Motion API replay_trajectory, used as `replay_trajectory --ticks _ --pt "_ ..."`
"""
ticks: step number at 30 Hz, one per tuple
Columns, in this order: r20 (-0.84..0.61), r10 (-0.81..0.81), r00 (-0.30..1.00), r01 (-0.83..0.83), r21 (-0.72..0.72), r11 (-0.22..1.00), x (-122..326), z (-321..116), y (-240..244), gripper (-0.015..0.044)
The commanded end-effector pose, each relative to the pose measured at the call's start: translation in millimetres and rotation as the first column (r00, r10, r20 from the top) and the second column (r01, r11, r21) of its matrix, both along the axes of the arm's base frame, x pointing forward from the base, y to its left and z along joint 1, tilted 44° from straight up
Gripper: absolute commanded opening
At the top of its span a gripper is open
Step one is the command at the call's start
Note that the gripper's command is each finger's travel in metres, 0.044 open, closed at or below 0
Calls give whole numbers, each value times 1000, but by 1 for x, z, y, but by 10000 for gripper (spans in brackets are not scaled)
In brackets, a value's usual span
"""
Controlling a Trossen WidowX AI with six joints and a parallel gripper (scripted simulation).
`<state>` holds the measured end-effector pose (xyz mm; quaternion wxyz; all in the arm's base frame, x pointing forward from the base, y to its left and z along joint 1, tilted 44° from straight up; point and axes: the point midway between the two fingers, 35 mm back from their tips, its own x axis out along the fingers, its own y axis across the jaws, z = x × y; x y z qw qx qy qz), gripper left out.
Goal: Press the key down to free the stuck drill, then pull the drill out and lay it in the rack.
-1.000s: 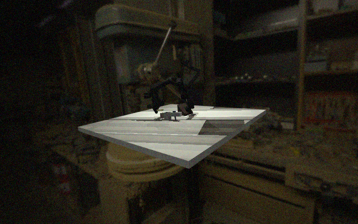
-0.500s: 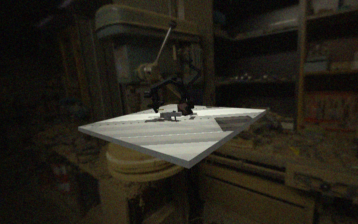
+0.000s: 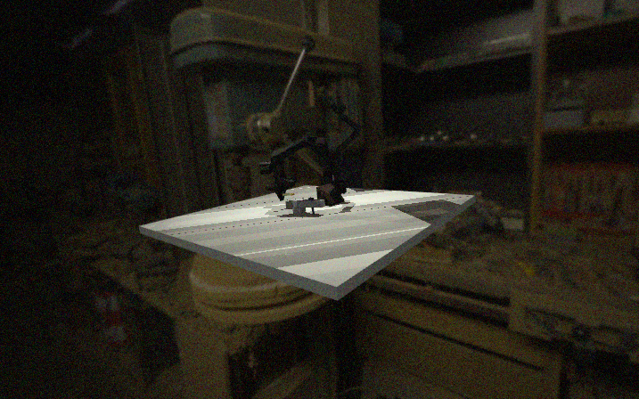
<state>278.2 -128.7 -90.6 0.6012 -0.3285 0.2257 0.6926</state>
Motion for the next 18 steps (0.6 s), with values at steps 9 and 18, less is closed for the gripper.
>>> replay_trajectory --ticks 9,18 --pt "2 3 1000 -3 -6 1000 -20 -3 -9 0" --pt "1 3 1000 -3 -6 1000 -33 -4 -16 0"
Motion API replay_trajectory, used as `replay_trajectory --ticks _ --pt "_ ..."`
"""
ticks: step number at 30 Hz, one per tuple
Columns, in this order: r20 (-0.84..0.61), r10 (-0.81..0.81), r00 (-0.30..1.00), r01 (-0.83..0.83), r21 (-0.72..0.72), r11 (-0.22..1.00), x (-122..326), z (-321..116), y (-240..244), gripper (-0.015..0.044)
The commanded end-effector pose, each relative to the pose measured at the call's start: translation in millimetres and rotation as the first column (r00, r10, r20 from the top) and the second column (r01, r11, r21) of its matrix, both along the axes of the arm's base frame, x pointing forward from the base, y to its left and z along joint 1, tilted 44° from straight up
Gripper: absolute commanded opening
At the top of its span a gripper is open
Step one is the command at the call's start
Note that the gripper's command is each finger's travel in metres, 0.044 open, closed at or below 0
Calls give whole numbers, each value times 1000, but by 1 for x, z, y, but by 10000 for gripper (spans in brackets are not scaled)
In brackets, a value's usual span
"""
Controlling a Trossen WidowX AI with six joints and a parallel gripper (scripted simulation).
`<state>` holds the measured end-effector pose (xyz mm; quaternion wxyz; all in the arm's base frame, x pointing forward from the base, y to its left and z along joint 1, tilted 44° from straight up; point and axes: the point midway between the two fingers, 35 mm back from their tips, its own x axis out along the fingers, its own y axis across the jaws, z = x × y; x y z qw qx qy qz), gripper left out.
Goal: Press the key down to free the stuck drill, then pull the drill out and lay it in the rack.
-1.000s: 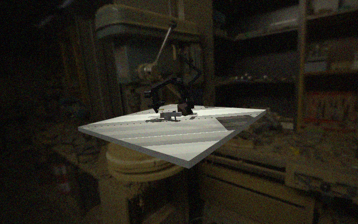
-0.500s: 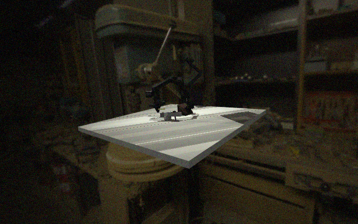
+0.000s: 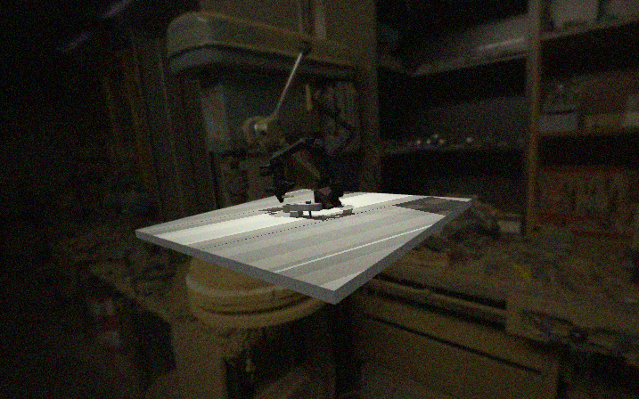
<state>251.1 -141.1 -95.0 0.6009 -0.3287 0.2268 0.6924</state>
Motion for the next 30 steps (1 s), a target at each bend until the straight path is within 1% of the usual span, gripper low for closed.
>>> replay_trajectory --ticks 1,30 --pt "2 3 1000 -3 -4 1000 -8 0 -4 0" --pt "3 3 1000 -3 -3 1000 -13 -25 18 0"
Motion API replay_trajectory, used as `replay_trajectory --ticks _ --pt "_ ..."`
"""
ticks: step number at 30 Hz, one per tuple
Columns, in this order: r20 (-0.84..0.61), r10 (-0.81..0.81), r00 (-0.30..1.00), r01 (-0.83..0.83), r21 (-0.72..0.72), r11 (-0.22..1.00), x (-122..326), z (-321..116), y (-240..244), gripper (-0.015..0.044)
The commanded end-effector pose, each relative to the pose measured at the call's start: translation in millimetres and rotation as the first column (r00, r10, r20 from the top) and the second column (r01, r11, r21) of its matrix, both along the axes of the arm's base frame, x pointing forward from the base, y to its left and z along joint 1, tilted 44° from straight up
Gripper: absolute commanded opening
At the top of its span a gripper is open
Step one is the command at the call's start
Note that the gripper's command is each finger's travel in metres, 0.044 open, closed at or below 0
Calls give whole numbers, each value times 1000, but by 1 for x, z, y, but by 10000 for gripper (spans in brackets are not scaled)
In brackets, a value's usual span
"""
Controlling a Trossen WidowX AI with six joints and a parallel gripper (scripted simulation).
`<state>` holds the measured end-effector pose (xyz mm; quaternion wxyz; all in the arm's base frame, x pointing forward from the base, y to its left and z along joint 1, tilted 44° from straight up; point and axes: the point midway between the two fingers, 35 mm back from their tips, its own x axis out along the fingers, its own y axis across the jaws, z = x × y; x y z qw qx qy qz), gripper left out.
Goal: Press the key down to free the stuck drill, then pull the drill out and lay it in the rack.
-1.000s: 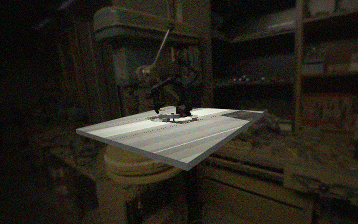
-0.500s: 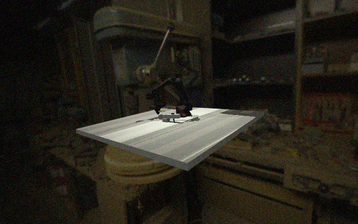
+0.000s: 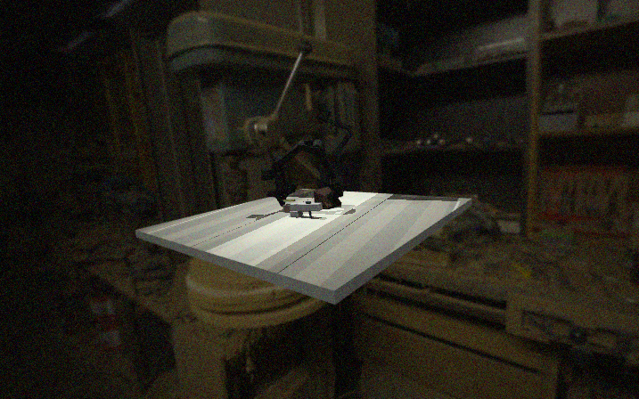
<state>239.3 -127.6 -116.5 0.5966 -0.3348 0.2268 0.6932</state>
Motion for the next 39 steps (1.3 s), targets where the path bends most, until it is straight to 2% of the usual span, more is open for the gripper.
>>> replay_trajectory --ticks 1,21,37,39 --pt "-3 -7 1000 7 6 1000 -1 -4 5 0" --pt "-3 -7 1000 7 7 1000 -2 -19 19 0" --pt "-2 0 1000 0 -1 1000 -2 -16 14 420" --pt "-2 -1 1000 1 0 1000 -1 -14 13 440"
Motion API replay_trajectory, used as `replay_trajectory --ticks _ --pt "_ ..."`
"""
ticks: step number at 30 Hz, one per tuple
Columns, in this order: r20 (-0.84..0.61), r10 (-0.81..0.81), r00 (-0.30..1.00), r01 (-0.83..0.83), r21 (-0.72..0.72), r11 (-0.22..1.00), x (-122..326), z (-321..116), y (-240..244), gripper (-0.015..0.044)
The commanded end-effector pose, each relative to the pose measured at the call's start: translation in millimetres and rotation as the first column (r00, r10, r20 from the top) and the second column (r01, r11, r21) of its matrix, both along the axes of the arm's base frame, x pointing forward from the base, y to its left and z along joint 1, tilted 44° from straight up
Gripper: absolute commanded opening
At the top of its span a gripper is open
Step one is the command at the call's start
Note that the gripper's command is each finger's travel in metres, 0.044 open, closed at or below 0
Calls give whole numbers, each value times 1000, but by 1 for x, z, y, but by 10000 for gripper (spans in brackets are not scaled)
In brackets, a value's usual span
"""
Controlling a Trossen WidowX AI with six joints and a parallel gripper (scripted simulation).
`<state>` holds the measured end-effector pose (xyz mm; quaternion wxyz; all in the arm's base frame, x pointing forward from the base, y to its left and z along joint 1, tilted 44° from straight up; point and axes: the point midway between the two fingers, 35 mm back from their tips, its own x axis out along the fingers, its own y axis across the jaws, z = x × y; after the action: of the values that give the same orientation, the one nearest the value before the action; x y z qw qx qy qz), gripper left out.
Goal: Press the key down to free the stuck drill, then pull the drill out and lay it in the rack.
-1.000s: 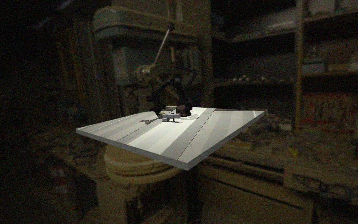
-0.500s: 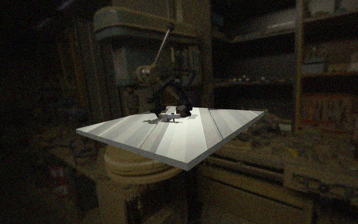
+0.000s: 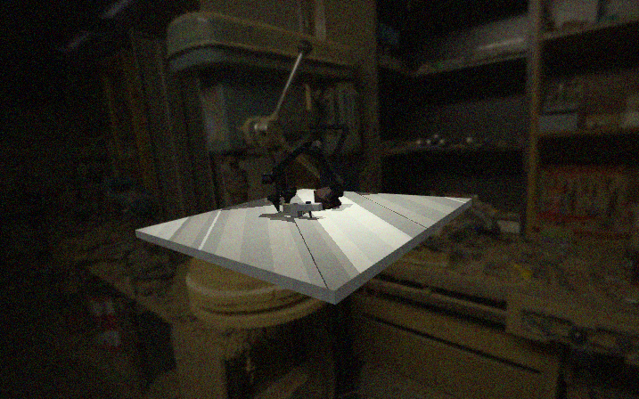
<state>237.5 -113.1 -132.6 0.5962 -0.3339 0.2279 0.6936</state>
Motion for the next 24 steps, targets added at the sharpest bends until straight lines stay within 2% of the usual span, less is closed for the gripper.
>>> replay_trajectory --ticks 1,24 --pt "0 -2 1000 2 3 1000 1 6 -6 440" --pt "-2 -6 1000 6 5 1000 5 58 -55 440"
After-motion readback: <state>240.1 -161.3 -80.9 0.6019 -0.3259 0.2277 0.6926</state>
